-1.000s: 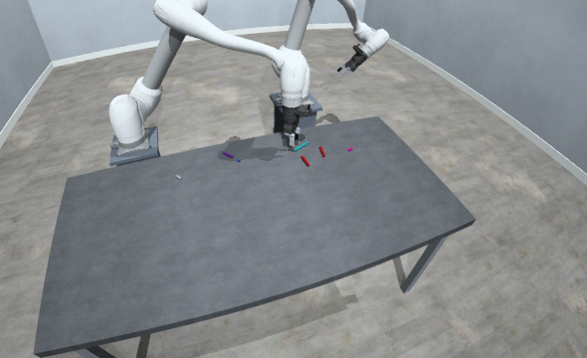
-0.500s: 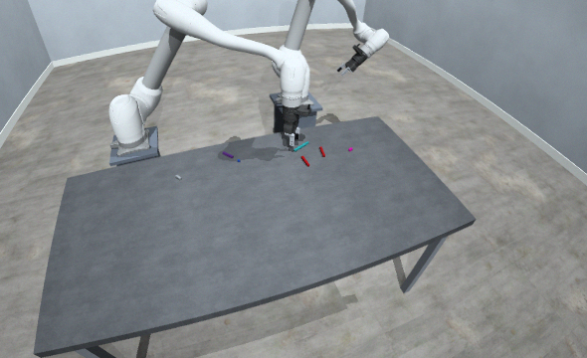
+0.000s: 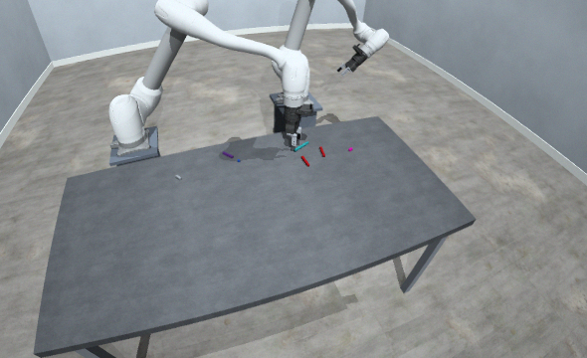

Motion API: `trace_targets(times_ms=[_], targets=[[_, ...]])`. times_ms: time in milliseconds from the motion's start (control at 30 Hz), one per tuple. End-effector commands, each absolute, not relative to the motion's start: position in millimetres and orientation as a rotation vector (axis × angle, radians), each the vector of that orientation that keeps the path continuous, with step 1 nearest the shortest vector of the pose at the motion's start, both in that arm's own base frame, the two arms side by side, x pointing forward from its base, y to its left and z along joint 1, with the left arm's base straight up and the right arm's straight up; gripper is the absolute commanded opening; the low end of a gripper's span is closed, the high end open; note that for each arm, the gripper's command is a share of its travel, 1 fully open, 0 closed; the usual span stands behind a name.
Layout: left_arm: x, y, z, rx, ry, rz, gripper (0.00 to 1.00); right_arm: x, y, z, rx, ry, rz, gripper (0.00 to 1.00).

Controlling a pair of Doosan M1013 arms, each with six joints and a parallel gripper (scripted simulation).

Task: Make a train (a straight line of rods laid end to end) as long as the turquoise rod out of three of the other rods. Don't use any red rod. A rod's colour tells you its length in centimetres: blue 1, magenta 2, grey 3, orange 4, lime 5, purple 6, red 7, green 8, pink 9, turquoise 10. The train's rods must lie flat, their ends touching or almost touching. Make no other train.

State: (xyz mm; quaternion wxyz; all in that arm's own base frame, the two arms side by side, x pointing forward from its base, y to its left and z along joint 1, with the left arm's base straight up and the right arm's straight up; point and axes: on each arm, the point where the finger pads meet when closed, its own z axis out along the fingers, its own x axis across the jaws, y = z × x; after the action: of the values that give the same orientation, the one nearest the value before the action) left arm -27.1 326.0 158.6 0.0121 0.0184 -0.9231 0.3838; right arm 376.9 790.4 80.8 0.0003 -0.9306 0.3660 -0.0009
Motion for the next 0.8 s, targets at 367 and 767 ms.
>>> trace_targets(times_ms=[367,767], targets=[[-29.6,323.5,158.8,0.06,-2.879,1.192,1.0,408.5,842.9,83.2,-3.126,0.307,0.006,1.0],[-29.6,323.5,158.8,0.06,-2.879,1.192,1.0,438.0,883.2,82.8,-3.082,-0.601,0.005,1.0]])
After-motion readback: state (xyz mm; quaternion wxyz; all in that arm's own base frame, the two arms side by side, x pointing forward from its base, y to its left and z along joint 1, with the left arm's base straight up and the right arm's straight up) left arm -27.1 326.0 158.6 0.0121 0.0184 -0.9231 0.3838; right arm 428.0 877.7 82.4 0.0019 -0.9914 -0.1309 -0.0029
